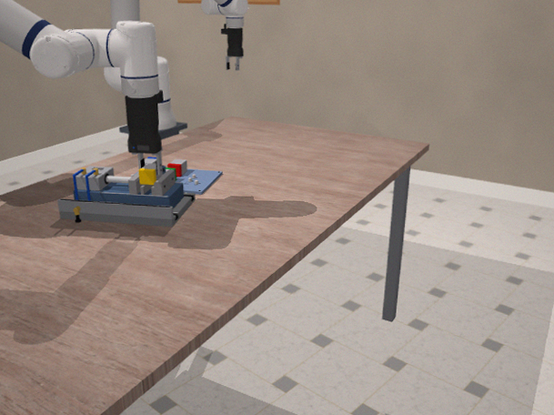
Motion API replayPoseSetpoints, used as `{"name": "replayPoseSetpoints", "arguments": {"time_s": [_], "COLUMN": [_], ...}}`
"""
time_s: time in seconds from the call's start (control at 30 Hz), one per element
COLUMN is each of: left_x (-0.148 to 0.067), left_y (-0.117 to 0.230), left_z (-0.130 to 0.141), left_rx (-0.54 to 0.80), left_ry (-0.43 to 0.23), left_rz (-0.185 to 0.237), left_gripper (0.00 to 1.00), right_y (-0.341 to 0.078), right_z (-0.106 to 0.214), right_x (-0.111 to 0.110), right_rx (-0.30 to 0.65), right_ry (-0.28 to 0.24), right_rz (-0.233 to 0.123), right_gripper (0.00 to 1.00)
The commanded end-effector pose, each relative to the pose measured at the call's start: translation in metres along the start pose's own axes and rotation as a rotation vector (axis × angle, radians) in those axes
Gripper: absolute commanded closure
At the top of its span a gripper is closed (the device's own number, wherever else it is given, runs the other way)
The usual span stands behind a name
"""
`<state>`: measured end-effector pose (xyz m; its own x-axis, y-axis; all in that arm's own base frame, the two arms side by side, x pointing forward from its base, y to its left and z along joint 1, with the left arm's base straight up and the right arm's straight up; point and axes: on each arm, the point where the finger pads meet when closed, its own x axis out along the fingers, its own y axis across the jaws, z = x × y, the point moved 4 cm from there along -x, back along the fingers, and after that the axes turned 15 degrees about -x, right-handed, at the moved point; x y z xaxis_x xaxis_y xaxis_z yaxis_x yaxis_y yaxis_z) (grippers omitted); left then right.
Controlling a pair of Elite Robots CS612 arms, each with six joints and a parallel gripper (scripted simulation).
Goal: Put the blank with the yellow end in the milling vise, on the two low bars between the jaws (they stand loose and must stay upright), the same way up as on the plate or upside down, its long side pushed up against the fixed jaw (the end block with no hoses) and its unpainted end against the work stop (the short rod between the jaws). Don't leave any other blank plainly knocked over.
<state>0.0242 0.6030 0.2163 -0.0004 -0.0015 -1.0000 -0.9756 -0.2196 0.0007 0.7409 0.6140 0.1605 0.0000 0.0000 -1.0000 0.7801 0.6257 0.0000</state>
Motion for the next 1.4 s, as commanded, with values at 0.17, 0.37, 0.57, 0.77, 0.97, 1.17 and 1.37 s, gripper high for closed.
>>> {"name": "replayPoseSetpoints", "arguments": {"time_s": [0.17, 0.37, 0.57, 0.77, 0.97, 1.17, 1.37], "left_x": [-0.0007, -0.0007, -0.0007, -0.0007, -0.0007, -0.0007, -0.0007], "left_y": [-0.0002, -0.0002, -0.0002, -0.0002, -0.0002, -0.0002, -0.0002], "left_z": [0.0004, 0.0004, 0.0004, 0.0004, 0.0004, 0.0004, 0.0004], "left_rx": [0.0, 0.0, 0.0, 0.0, 0.0, 0.0, 0.0], "left_ry": [-0.001, -0.001, -0.001, -0.001, -0.001, -0.001, -0.001], "left_rz": [-0.001, -0.001, -0.001, -0.001, -0.001, -0.001, -0.001], "left_gripper": [0.0, 0.0, 0.0, 0.0, 0.0, 0.0, 0.0], "right_y": [0.001, 0.0023, 0.0027, 0.0033, 0.0046, 0.0048, 0.005], "right_z": [-0.0003, -0.0016, -0.002, -0.0025, -0.0037, -0.0039, -0.0041], "right_x": [-0.0012, -0.0013, -0.0013, -0.0013, -0.0014, -0.0014, -0.0014], "right_rx": [0.0, 0.0, 0.0, 0.0, 0.0, 0.0, 0.0], "right_ry": [0.0, 0.0, 0.0, 0.0, 0.0, 0.0, 0.0], "right_rz": [0.002, 0.002, 0.002, 0.002, 0.002, 0.002, 0.002], "right_gripper": [1.0, 1.0, 1.0, 1.0, 1.0, 1.0, 1.0]}}
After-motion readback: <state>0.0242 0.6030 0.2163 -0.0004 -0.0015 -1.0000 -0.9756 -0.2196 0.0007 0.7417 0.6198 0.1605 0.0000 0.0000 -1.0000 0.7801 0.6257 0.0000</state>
